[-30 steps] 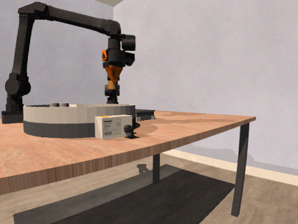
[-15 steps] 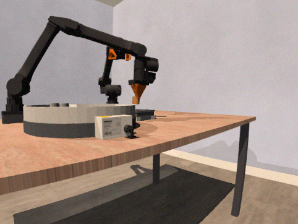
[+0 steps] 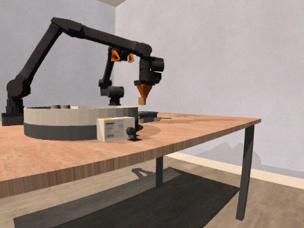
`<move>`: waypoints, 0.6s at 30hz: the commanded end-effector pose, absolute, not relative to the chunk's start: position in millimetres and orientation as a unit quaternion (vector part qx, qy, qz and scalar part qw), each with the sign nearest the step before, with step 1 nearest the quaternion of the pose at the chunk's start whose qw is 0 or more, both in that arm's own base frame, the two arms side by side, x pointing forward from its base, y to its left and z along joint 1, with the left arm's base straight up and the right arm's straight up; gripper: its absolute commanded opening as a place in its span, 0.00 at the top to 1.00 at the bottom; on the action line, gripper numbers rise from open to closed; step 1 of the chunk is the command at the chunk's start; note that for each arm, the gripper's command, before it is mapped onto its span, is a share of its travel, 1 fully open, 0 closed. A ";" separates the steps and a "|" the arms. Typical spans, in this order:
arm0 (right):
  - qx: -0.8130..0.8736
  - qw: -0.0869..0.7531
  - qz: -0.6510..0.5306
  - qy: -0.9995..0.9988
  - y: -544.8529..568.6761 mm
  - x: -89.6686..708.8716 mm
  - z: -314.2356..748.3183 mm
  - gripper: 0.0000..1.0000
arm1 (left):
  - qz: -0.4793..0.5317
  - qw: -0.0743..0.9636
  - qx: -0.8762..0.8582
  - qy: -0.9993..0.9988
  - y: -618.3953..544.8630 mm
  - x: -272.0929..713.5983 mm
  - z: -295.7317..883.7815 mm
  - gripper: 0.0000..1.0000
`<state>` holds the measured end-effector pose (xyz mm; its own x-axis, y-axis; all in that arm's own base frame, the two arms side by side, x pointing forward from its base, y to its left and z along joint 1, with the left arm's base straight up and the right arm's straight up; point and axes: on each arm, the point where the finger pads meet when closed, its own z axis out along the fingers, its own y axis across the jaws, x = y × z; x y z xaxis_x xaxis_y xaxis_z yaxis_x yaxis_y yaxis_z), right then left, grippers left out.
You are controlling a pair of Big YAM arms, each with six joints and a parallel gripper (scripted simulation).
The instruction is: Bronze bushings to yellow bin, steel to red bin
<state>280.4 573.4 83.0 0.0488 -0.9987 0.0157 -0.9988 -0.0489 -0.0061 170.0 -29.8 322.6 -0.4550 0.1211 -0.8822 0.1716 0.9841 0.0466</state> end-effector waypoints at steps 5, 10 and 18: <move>0.716 -0.024 0.000 -0.698 590.7 303.6 119.5 1.00 | -0.033 0.544 0.067 0.836 -23.0 159.1 360.5 0.00; 0.717 -0.040 0.000 -0.696 598.1 289.4 121.1 1.00 | -0.033 0.543 0.066 0.837 -23.0 159.4 360.3 0.00; 0.721 -0.059 0.025 -0.690 601.0 290.2 102.9 1.00 | -0.033 0.544 0.066 0.836 -22.8 158.6 361.3 0.00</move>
<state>288.6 583.8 83.2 0.0404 -0.9991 0.0119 -0.9960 -0.0413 -0.0797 169.2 -28.8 324.3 -0.4548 0.1153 -0.8831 0.1668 0.9851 0.0427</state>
